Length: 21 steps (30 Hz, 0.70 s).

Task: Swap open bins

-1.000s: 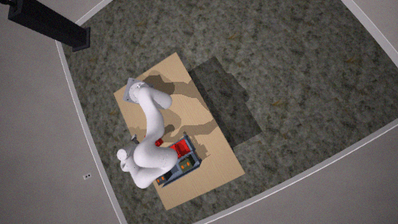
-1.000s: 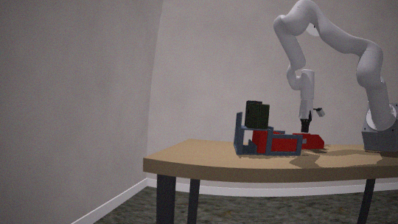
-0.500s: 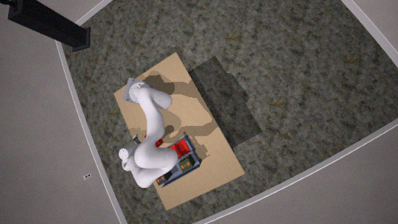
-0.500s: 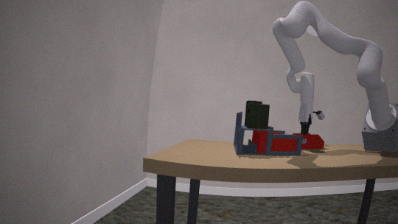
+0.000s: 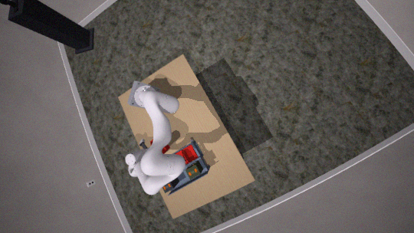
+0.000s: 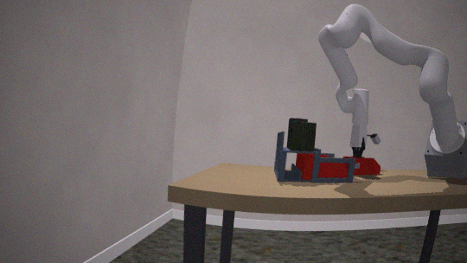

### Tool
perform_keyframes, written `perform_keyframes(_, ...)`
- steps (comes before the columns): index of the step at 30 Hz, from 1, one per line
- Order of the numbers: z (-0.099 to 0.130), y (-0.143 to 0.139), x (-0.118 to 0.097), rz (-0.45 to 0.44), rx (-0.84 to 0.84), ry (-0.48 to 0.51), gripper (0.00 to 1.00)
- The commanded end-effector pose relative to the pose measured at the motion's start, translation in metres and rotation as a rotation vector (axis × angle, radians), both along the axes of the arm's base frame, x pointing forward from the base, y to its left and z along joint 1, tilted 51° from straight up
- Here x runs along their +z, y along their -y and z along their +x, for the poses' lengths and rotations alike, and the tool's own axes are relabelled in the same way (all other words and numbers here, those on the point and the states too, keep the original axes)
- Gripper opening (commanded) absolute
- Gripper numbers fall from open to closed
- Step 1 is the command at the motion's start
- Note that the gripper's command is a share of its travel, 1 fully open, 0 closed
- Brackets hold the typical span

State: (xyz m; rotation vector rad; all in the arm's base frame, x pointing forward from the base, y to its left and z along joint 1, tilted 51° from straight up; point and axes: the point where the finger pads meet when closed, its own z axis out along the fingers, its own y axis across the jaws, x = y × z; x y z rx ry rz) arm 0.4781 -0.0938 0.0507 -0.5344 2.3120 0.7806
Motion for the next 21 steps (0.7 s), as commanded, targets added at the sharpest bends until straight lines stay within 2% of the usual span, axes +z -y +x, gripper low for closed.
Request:
perform_keyframes(1, 0.0018, -0.0015, -0.0018, -0.001, -0.001, 0.001, 0.26)
perform_keyframes(20, 0.0024, -0.0024, -0.0026, -0.001, -0.001, 0.001, 0.26)
perform_keyframes(21, 0.0024, -0.0024, -0.0026, -0.001, -0.001, 0.001, 0.00)
